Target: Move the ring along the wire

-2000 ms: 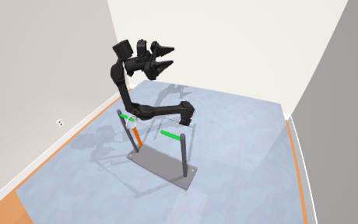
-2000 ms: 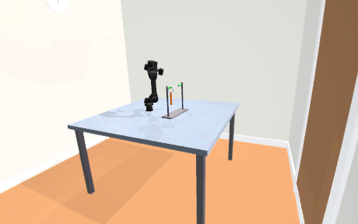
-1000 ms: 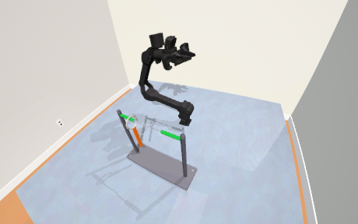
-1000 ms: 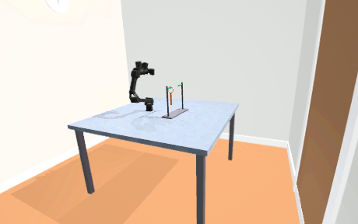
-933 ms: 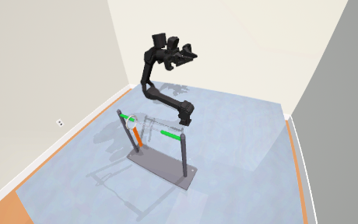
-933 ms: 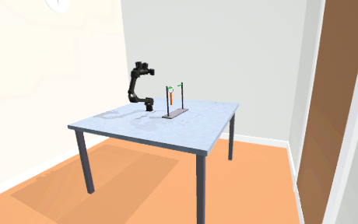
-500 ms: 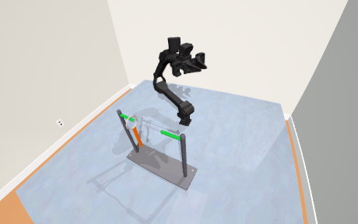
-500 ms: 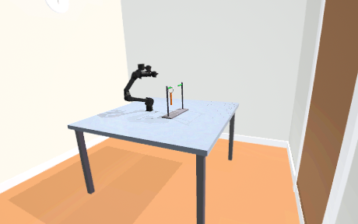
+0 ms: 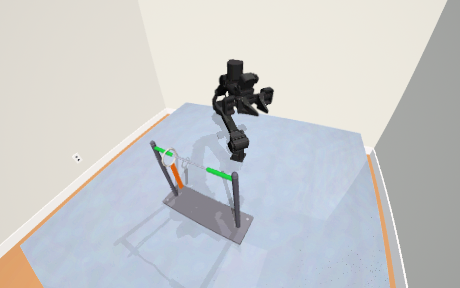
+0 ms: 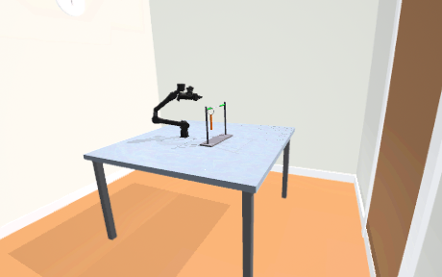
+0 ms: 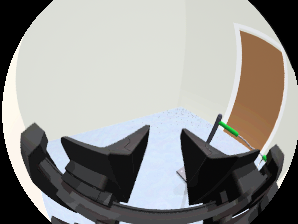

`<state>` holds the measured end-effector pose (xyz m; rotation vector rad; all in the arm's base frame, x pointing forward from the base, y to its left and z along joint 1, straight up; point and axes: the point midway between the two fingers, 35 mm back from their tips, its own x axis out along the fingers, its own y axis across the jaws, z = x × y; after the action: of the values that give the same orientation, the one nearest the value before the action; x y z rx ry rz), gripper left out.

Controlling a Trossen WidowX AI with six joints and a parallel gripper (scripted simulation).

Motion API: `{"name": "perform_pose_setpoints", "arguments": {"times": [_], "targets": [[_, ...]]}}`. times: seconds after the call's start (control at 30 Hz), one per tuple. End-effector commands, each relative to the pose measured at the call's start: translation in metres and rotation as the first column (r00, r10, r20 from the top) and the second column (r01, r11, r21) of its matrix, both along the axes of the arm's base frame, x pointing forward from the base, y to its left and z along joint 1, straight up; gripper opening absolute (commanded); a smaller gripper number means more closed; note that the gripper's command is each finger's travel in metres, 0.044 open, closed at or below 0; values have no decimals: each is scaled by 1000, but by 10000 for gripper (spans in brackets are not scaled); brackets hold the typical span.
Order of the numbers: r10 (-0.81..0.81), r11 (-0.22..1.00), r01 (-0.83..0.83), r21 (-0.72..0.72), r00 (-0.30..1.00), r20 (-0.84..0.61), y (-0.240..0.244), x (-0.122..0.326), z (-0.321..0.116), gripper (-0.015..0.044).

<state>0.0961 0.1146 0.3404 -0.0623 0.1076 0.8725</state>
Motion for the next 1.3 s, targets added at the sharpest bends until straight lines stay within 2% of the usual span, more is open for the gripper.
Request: {"name": "perform_pose_setpoints", "arguments": {"times": [0.0,0.33,0.73,1.27], "targets": [[-62,998,62,-20,998,1,0,16,-14,160],[-232,971,231,-62,973,-15,-16,58,-54,160],[-422,904,417,-97,906,-38,-56,101,-105,160],[-644,764,635,-116,762,-72,-132,121,-176,160]]}}
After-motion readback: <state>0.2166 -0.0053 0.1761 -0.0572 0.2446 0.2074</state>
